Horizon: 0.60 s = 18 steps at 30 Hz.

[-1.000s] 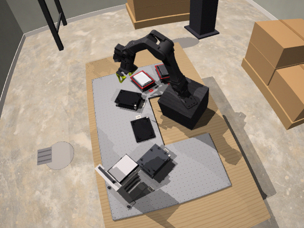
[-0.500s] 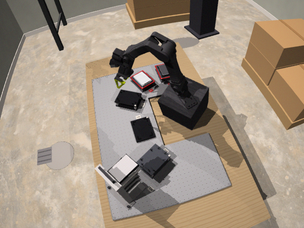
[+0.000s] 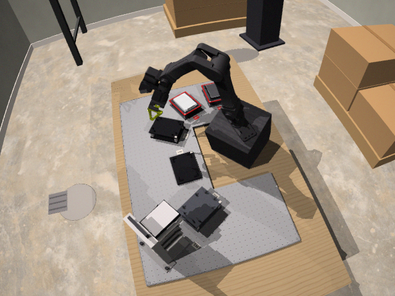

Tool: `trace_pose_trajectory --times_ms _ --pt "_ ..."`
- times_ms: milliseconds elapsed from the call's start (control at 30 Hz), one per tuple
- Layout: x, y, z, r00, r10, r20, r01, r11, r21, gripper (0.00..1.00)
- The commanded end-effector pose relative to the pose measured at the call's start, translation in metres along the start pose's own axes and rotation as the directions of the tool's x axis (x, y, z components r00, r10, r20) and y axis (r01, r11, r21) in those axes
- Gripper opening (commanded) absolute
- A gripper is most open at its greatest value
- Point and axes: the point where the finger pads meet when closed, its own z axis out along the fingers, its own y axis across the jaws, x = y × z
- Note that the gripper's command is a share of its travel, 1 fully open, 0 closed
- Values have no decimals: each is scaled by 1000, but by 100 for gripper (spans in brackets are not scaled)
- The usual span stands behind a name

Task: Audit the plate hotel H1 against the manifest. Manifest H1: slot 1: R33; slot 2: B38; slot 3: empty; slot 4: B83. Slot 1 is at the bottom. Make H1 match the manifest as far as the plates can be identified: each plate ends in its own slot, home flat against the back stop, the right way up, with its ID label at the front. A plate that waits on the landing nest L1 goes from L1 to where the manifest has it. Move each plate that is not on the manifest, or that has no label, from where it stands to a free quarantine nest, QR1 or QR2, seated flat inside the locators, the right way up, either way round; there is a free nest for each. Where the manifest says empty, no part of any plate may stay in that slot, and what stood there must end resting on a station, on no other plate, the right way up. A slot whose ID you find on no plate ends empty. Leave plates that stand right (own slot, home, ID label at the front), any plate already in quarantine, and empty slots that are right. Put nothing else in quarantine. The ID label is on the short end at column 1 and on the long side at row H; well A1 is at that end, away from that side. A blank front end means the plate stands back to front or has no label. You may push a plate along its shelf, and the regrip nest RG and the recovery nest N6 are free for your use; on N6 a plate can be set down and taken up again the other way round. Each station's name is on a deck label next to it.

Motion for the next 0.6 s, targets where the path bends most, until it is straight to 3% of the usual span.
trace_pose_trajectory --times_ms 0,167,567 --pt "-3 -1 -4 999 -43 33 44 999 -13 100" --pt "2 -4 2 994 -104 32 105 993 -46 100" --pt "0 -4 1 965 -251 82 258 961 -99 100"
